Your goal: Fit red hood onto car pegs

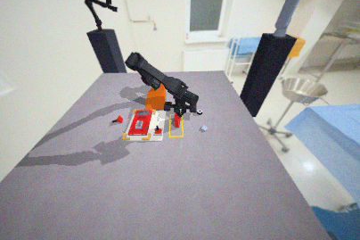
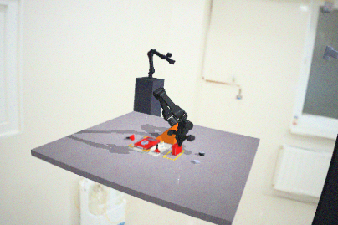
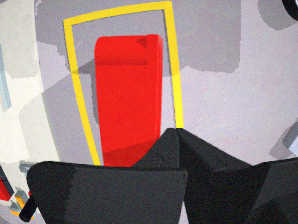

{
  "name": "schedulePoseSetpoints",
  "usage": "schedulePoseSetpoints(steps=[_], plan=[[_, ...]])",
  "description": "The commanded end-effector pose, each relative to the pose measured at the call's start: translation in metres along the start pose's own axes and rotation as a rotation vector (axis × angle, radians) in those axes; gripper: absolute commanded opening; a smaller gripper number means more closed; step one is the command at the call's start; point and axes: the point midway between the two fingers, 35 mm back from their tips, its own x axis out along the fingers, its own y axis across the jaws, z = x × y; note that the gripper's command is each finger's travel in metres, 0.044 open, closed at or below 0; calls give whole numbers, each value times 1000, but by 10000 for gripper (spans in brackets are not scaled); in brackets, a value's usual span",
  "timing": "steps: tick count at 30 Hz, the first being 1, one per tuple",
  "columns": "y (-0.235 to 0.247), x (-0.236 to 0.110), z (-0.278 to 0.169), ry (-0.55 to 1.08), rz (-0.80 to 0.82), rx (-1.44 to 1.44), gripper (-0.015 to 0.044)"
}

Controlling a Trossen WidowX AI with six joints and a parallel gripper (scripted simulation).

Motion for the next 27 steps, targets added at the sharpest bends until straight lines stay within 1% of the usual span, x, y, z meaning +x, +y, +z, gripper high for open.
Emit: schedulePoseSetpoints(steps=[1,27], plan=[[4,1,0,2,6,-4,0],[22,1,0,2,8,-4,0]])
